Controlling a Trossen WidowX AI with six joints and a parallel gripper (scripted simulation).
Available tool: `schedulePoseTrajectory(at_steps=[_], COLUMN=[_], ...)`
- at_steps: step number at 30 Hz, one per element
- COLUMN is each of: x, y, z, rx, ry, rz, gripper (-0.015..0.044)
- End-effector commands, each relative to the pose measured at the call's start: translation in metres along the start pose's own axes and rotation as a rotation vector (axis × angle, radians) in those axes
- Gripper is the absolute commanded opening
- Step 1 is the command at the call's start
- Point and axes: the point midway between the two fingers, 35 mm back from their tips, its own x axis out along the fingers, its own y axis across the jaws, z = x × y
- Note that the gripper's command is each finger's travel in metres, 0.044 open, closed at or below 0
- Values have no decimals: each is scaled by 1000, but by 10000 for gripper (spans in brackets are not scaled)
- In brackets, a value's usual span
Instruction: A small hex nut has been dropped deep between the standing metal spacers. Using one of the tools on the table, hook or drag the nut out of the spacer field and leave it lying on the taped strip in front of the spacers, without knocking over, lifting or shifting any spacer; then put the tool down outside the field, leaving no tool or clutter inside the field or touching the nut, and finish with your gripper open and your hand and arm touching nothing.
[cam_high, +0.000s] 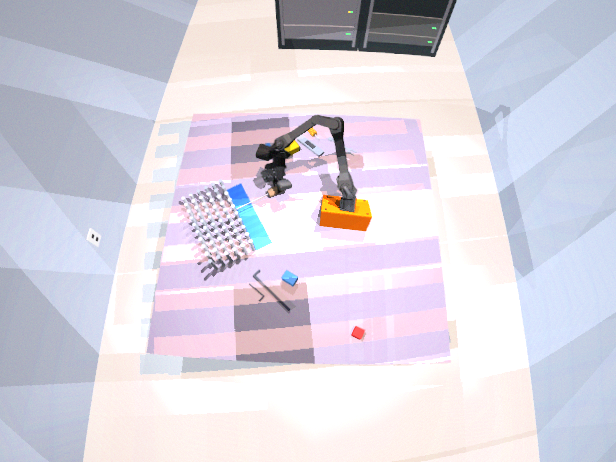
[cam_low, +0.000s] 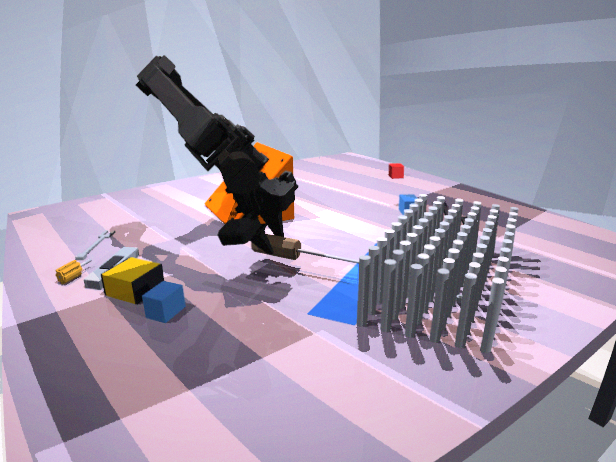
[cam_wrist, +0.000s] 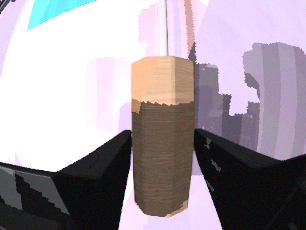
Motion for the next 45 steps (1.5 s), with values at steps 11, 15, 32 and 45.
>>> schedulePoseTrajectory(at_steps=[11,15,32,45], x=[1,2,6,8], y=[0,0,-1,-1], z=[15,18,30,39], rx=[1,1,2,2], ry=[-12,-12,-13,-14], rz=[-2,-2,-2,-2], gripper=[0,0,0,0])
